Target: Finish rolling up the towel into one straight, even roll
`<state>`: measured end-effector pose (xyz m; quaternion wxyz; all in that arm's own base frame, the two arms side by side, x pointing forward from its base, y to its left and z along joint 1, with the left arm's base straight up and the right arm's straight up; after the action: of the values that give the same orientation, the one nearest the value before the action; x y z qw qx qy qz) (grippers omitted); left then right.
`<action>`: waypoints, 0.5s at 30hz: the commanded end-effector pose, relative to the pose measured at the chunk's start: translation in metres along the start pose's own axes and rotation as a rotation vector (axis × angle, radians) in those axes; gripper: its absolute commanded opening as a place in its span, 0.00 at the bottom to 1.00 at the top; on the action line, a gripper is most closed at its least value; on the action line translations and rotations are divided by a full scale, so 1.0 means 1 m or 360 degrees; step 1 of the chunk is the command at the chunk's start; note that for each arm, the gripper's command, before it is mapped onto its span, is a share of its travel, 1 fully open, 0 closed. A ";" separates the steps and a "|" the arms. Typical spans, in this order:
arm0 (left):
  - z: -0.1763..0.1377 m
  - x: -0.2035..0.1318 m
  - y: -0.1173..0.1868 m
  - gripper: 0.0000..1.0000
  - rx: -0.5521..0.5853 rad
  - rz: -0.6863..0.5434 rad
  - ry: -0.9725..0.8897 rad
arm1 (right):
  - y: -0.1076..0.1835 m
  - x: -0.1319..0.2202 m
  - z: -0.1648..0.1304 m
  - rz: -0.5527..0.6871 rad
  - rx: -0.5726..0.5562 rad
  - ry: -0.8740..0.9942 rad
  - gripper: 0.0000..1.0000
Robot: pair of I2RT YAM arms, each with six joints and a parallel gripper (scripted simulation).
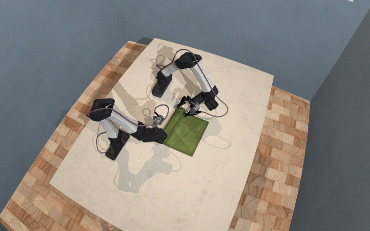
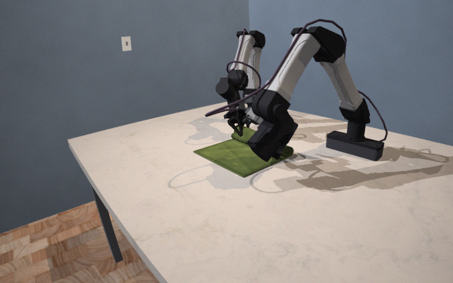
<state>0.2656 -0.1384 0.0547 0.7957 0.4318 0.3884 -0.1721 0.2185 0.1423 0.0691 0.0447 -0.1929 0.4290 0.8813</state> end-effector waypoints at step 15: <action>0.000 -0.012 0.037 0.87 -0.0001 0.0108 -0.0116 | 0.000 -0.024 -0.003 0.0502 -0.0065 -0.0423 0.30</action>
<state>0.2865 -0.1172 0.0782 0.8039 0.4326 0.3729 -0.1661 0.2426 0.1421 0.0767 -0.0057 -0.0581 0.4308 0.9005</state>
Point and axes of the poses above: on each arm, the point where the finger pads meet when closed, its own y axis back along the fingers, its own x axis across the jaws, z = x × y, the point moved 7 cm from there along y, back along the fingers, and after that the axes turned 9 degrees about y, right-handed, at the moved point
